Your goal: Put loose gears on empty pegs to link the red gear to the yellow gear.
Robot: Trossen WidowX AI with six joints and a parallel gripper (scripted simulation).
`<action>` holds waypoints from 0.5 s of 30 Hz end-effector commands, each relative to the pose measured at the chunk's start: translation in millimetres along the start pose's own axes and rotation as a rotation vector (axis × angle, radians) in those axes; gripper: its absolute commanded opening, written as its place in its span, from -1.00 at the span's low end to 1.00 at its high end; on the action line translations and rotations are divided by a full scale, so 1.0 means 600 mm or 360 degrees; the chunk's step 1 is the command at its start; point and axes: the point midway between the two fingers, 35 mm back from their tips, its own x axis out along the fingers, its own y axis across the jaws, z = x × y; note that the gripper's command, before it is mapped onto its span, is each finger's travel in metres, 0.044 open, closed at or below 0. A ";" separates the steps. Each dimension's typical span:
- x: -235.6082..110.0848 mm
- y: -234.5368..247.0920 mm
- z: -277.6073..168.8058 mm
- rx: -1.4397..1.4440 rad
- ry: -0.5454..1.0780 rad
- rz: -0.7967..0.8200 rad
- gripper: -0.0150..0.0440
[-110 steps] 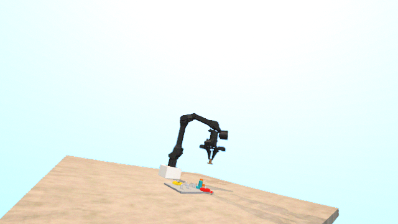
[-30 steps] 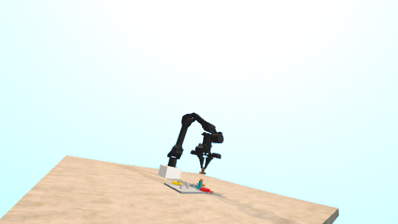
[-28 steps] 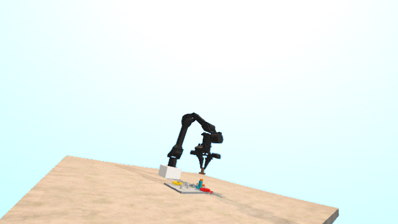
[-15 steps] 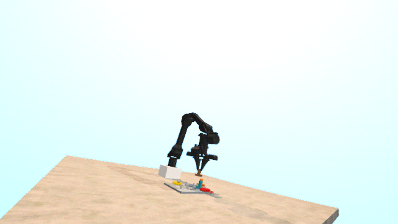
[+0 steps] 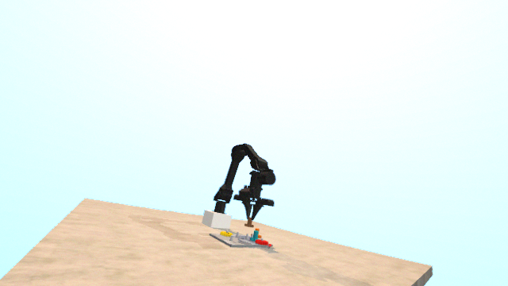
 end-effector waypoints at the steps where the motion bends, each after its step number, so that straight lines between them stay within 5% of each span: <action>1: -0.002 0.000 0.002 -0.0005 0.0000 0.0000 -0.49; 15: -0.002 0.000 0.002 -0.0242 0.0000 0.0000 -0.49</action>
